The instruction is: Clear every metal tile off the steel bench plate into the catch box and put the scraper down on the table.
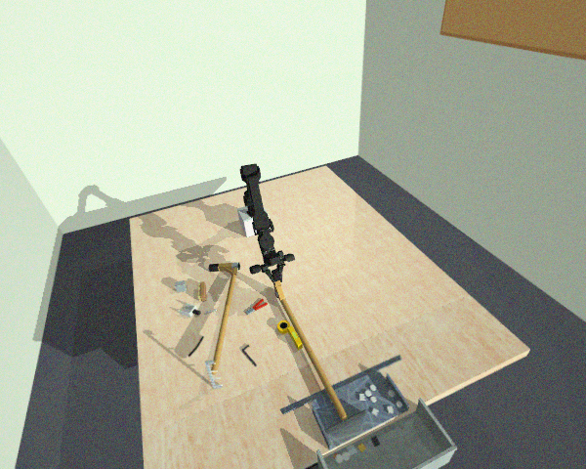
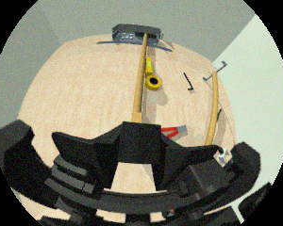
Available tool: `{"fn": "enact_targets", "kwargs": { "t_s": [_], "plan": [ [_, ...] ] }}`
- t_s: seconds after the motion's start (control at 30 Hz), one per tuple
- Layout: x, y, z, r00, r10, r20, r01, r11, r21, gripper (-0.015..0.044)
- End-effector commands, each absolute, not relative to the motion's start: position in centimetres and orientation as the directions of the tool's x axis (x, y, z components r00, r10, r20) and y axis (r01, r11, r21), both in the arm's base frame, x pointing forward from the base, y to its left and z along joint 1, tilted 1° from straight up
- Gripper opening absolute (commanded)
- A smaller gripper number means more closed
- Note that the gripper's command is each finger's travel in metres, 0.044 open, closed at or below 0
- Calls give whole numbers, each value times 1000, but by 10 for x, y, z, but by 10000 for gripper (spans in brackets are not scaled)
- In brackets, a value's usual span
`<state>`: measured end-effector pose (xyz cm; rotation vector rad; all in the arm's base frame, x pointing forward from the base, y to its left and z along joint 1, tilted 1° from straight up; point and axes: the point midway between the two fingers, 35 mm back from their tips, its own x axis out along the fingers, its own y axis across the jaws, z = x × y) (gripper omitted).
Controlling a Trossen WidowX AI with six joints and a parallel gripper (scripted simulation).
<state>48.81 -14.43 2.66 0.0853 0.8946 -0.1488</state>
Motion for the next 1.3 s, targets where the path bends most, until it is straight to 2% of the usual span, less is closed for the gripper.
{"fn": "enact_targets", "kwargs": {
  "t_s": [0.0,1.27],
  "plan": [
    [484,-145,32,626,-96,-774,163,987,10,0],
    [438,-140,34,626,-96,-774,164,986,10,0]
  ]
}}
